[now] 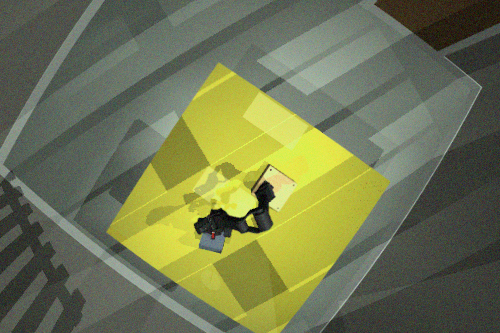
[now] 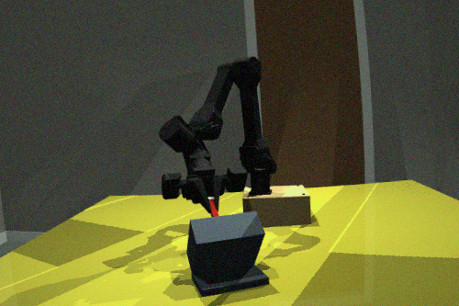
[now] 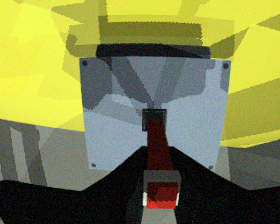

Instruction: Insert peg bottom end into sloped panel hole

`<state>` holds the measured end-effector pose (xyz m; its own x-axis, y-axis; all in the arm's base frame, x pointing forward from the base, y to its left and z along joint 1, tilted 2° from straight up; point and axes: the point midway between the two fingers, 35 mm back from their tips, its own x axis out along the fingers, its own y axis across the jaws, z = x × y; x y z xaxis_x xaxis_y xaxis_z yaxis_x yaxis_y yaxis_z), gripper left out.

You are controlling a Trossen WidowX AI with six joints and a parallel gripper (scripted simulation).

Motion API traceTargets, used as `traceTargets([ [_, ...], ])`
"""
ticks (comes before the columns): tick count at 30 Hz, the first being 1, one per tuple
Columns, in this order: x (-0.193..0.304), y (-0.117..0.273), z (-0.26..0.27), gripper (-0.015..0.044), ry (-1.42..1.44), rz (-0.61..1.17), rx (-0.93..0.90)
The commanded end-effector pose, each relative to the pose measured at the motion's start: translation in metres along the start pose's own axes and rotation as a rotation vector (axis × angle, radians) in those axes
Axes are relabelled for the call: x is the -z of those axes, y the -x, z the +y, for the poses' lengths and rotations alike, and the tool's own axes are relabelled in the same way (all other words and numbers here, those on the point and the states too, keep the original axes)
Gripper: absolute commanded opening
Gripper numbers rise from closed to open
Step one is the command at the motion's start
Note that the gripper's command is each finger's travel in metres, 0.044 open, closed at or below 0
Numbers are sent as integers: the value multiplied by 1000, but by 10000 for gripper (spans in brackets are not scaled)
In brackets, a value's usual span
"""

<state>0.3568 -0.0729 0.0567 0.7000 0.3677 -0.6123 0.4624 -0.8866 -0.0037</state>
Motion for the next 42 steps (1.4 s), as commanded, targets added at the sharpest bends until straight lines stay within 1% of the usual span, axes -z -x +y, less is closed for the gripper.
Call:
traceTargets([
  [1,1,1,0,0,2,1,-1],
  [42,-3,-12,0,0,2,1,-1],
])
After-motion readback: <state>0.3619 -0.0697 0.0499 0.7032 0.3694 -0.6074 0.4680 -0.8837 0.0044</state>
